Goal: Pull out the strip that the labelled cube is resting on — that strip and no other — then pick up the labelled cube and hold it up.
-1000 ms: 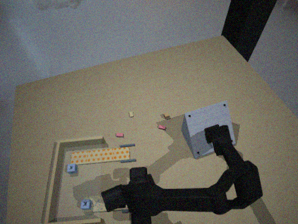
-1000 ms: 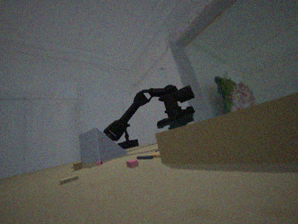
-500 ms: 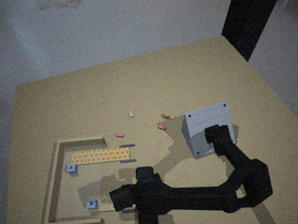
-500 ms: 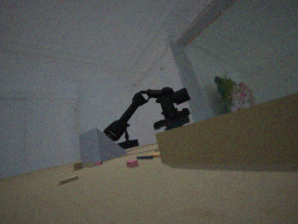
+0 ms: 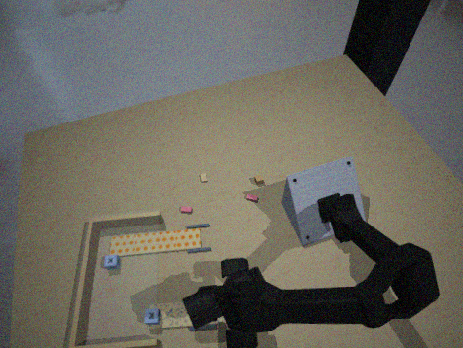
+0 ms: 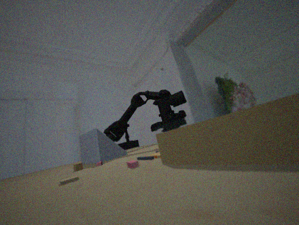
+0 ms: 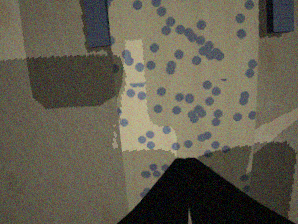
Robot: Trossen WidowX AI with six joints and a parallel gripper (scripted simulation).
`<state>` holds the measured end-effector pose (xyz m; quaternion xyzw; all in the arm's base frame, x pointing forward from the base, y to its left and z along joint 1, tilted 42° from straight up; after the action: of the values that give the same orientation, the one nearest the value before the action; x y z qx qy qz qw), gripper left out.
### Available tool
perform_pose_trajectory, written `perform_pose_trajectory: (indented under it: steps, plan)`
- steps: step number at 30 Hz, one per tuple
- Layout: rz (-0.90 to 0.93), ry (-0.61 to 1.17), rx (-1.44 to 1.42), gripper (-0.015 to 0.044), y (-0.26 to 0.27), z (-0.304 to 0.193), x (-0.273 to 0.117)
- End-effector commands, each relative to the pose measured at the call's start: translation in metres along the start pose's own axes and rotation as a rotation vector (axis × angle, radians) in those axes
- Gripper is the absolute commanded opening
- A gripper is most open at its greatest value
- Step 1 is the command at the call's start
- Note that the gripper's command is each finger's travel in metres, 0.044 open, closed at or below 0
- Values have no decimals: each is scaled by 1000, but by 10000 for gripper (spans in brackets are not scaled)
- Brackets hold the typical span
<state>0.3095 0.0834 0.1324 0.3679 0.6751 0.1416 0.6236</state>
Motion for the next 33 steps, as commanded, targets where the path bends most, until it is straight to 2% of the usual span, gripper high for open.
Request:
perform_pose_trajectory:
  steps: [1,33]
  plan:
    - [-13,29,15,0,-4,-12,7]
    - [-13,31,17,0,-10,-58,6]
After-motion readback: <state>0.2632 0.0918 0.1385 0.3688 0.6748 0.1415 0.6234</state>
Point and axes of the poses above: the point midway between the two fingers, 35 mm back from their tips, its own x axis out along the fingers, its own y axis across the jaws, z = x × y, the point moved 6 cm from there along -x, back along the fingers, and after that the axes turned 6 degrees about x, right-handed, at the moved point
